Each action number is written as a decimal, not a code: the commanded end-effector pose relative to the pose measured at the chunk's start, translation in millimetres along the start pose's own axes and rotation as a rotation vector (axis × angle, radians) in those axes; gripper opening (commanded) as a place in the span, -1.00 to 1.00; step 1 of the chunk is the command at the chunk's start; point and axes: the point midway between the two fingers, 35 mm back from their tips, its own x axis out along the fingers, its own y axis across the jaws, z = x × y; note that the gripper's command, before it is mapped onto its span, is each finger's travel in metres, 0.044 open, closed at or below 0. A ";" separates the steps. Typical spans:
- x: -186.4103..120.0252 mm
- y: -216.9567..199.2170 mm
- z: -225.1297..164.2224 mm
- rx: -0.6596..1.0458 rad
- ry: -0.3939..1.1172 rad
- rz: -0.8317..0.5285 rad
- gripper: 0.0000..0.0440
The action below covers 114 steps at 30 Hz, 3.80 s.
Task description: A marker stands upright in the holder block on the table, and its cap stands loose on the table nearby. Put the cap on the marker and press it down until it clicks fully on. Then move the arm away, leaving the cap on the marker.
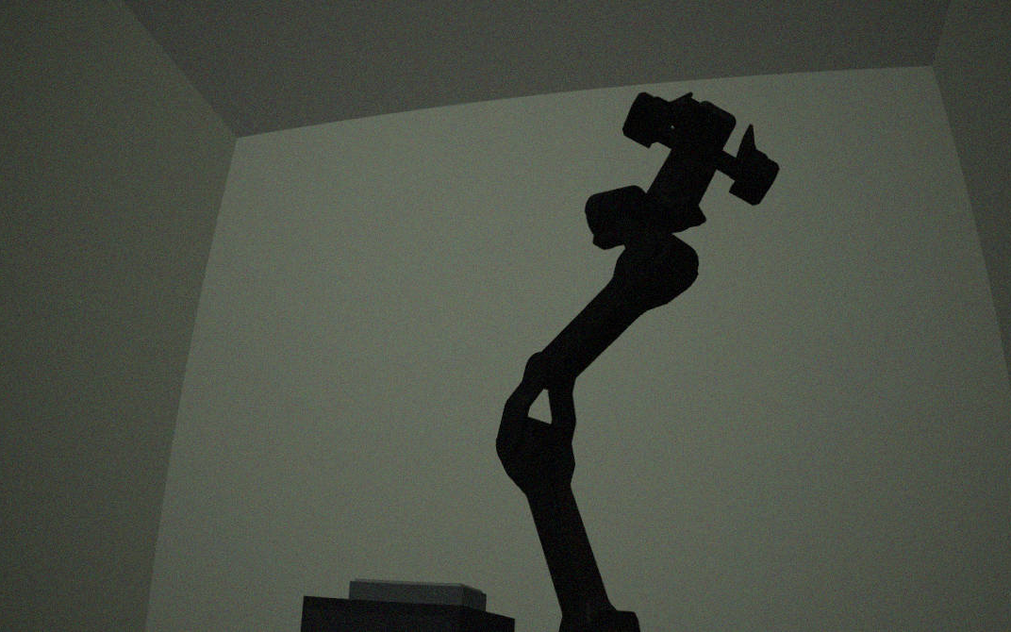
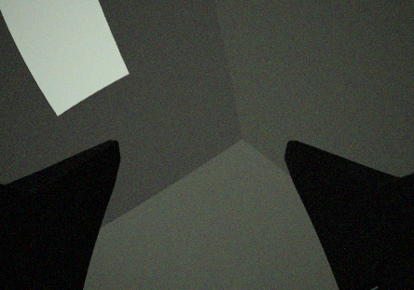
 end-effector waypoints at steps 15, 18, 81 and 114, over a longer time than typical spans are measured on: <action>-3.1 -19.5 22.1 -0.019 -0.125 -0.146 0.21; -4.4 -23.5 25.6 -0.020 -0.149 -0.178 0.25; -111.4 -124.9 96.8 0.008 -0.476 -0.926 0.51; -203.1 -151.5 135.2 0.087 -0.611 -1.226 0.52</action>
